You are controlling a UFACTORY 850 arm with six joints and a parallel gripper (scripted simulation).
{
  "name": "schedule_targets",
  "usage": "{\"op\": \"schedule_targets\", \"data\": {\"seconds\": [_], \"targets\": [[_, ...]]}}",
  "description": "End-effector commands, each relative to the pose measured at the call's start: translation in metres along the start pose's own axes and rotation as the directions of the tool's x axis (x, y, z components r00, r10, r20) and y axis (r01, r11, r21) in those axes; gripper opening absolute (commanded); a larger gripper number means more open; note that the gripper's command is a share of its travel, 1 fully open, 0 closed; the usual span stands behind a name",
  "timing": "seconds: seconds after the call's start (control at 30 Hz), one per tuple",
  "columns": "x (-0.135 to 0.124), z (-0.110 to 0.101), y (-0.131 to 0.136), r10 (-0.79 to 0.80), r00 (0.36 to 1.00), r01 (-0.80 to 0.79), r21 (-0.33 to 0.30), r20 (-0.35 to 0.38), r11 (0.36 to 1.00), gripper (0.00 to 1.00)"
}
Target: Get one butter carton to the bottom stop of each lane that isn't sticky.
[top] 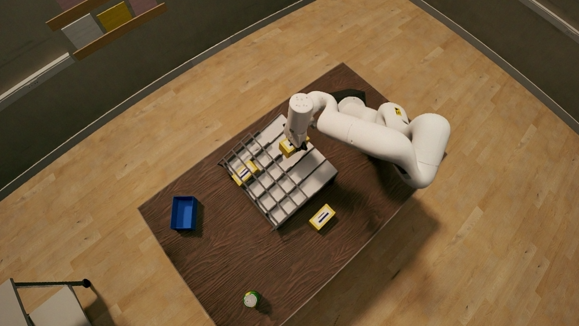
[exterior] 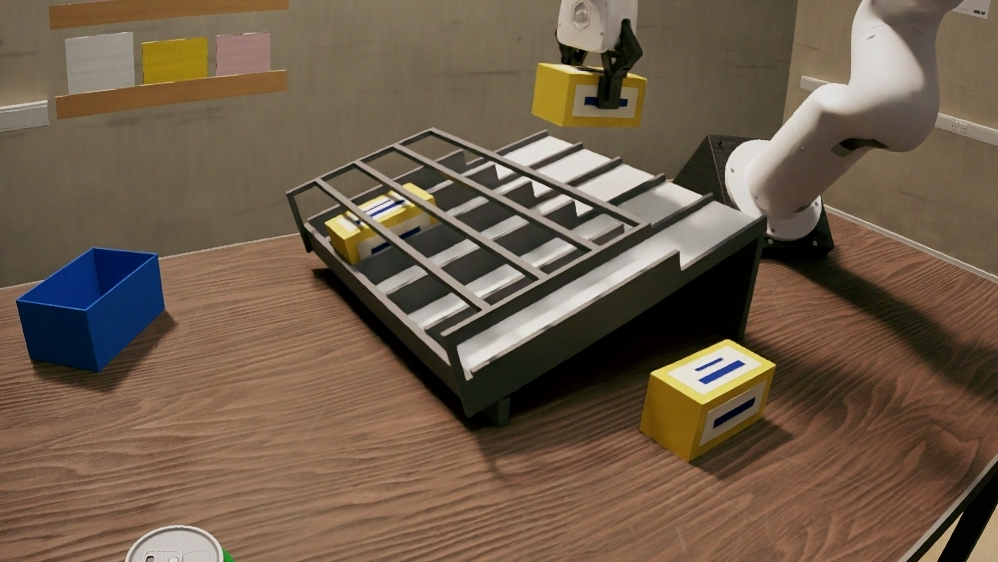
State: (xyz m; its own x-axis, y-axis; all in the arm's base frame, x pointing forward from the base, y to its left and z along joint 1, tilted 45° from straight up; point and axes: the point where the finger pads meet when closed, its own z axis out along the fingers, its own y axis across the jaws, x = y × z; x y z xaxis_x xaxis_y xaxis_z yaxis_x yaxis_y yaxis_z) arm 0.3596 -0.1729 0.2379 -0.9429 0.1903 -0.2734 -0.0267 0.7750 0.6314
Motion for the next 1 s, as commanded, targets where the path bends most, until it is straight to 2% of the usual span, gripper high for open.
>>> {"op": "schedule_targets", "data": {"seconds": [0.0, 0.37, 0.4, 0.93, 0.97], "targets": [[-0.0016, 0.0115, -0.0008, -0.002, 1.000, 0.002, 0.002, 0.003, 1.000, 0.00], [-0.0016, 0.0115, -0.0008, -0.002, 1.000, 0.002, 0.002, 0.003, 1.000, 0.00], [-0.0009, 0.0212, -0.0005, -0.035, 0.992, 0.032, -0.028, -0.119, 0.999, 0.00], [-0.0009, 0.0212, -0.0005, -0.035, 0.992, 0.032, -0.028, -0.119, 0.999, 0.00], [-0.0015, 0.0212, 0.0005, -0.037, 0.975, 0.032, -0.028, -0.217, 0.999, 0.00]]}}
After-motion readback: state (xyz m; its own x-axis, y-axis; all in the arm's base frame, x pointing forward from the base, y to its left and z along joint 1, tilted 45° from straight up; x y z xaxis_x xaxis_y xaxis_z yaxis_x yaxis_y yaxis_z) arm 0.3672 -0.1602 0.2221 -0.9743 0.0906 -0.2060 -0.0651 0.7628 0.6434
